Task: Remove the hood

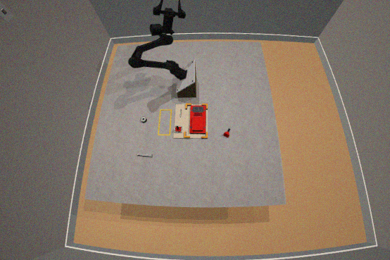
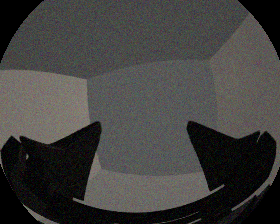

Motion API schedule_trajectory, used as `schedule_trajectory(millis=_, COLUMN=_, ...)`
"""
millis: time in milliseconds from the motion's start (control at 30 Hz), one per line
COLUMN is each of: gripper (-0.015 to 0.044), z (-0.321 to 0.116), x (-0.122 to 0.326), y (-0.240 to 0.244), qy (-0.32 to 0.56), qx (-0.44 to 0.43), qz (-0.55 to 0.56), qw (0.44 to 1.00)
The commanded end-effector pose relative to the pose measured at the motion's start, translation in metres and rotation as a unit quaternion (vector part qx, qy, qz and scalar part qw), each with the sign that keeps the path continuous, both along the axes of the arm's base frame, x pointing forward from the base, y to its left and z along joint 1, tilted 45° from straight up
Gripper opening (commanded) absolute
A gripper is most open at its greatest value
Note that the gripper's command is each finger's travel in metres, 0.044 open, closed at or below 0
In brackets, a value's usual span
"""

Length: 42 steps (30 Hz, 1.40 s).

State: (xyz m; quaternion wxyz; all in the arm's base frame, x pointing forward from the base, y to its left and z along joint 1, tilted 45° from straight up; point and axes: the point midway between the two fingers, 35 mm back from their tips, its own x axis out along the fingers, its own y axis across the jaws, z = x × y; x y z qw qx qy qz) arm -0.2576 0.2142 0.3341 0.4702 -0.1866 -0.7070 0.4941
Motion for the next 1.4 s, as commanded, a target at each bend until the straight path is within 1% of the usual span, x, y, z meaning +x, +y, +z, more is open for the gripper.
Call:
schedule_trajectory(millis=0, gripper=0.044, z=0.0, x=0.0, y=0.001, qy=0.0, qx=-0.001, qz=-0.001, qw=1.0)
schedule_trajectory(millis=133, gripper=0.044, z=-0.01, x=0.002, y=0.021, qy=-0.004, qx=-0.032, qz=-0.015, qw=0.999)
schedule_trajectory(millis=367, gripper=0.044, z=-0.049, x=0.025, y=0.09, qy=-0.002, qx=-0.142, qz=-0.076, qw=0.987)
schedule_trajectory(millis=567, gripper=0.044, z=-0.086, x=0.061, y=0.143, qy=0.018, qx=-0.232, qz=-0.138, qw=0.963)
schedule_trajectory(millis=733, gripper=0.044, z=-0.117, x=0.105, y=0.178, qy=0.056, qx=-0.304, qz=-0.201, qw=0.93)
schedule_trajectory(millis=1033, gripper=0.044, z=-0.174, x=0.203, y=0.217, qy=0.153, qx=-0.411, qz=-0.328, qw=0.837)
schedule_trajectory(millis=1233, gripper=0.044, z=-0.222, x=0.275, y=0.223, qy=0.221, qx=-0.468, qz=-0.418, qw=0.746)
schedule_trajectory(millis=1367, gripper=0.044, z=-0.252, x=0.323, y=0.216, qy=0.279, qx=-0.494, qz=-0.476, qw=0.672)
